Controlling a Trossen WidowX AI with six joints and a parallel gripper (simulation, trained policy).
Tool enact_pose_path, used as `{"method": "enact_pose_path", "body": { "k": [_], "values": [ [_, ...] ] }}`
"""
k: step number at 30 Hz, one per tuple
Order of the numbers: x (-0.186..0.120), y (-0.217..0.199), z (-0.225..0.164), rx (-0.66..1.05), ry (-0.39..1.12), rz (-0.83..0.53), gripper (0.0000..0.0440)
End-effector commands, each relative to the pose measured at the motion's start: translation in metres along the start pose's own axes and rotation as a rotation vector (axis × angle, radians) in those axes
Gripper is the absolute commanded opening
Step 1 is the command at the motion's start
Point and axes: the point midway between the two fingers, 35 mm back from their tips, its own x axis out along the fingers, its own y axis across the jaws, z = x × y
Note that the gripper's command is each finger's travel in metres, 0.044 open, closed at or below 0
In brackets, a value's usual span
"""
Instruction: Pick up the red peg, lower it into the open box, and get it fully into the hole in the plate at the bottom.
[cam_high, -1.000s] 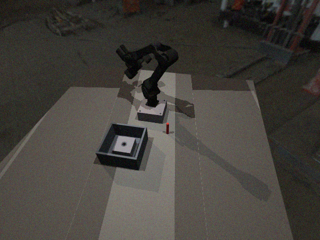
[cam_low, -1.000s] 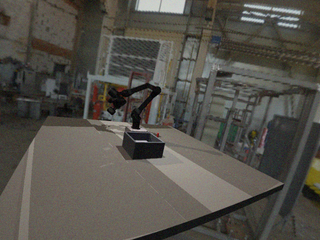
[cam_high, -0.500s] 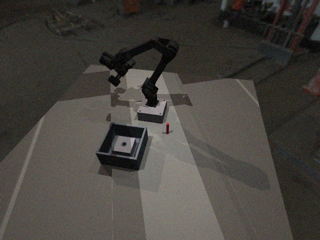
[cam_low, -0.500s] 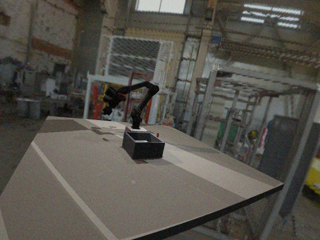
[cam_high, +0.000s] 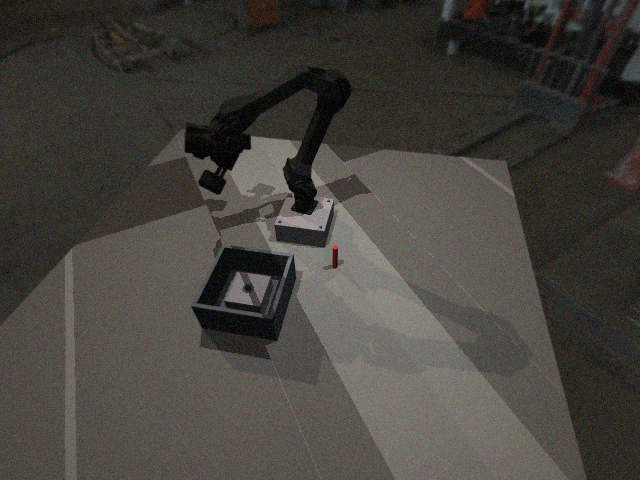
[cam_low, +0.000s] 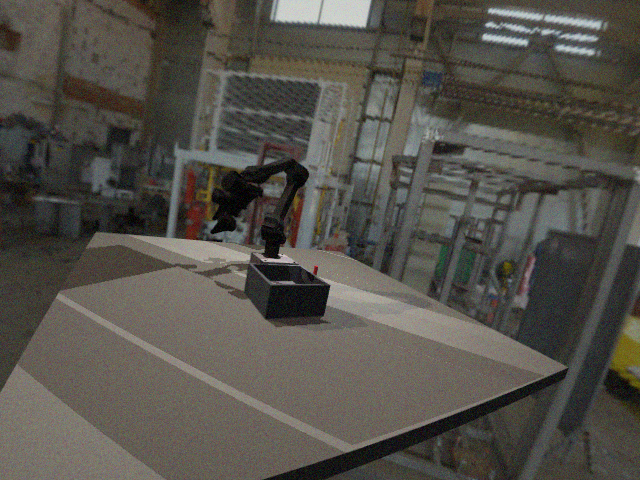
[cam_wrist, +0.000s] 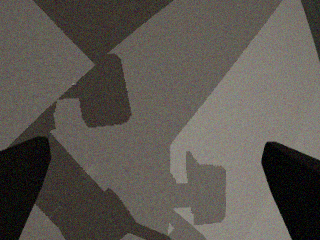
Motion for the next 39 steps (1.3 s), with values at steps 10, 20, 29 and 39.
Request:
{"method": "enact_pose_path", "body": {
  "k": [10,20,29,39],
  "values": [
    [-0.066,0.078,-0.023,-0.194,-0.018,0.259,0.0440],
    [-0.121,0.115,-0.070,-0.359,0.018,0.424,0.0440],
    [-0.161,0.125,-0.124,-0.496,0.087,0.513,0.0440],
    [-0.189,0.112,-0.187,-0.614,0.184,0.523,0.0440]
  ]
}}
